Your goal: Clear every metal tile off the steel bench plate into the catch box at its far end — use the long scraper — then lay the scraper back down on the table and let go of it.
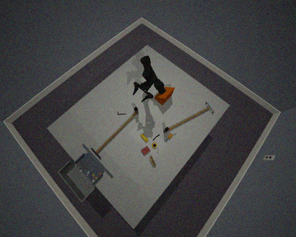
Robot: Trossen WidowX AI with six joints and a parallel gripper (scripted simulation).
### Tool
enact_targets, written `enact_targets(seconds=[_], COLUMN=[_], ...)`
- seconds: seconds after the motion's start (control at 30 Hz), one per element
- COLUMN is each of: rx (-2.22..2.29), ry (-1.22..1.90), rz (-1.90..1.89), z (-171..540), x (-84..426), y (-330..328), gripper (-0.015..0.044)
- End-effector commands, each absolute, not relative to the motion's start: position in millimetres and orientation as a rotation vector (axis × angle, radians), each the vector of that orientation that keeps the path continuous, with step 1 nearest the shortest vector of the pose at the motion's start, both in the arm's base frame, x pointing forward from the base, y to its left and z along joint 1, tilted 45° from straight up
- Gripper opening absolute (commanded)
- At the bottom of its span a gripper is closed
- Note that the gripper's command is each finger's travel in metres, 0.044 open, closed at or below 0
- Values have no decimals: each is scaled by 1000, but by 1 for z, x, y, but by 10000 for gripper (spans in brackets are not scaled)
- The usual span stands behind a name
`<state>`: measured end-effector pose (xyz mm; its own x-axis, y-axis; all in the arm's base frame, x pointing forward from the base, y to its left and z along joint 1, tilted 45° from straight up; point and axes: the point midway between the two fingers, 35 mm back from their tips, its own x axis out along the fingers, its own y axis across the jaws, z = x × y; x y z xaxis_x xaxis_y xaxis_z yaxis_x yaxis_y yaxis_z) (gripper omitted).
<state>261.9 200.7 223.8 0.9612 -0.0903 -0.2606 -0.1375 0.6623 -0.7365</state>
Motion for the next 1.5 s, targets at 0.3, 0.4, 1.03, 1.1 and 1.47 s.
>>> enact_targets(seconds=[0.3, 0.4, 1.03, 1.1, 1.47], rx=[-814, -804, -798, -798, -798], ry=[147, 120, 106, 106, 106], rz=[97, 114, 122, 122, 122], z=[266, 275, 278, 278, 278], x=[228, 220, 216, 216, 216], y=[231, 236, 240, 240, 240], gripper=[440, 440, 440, 440, 440])
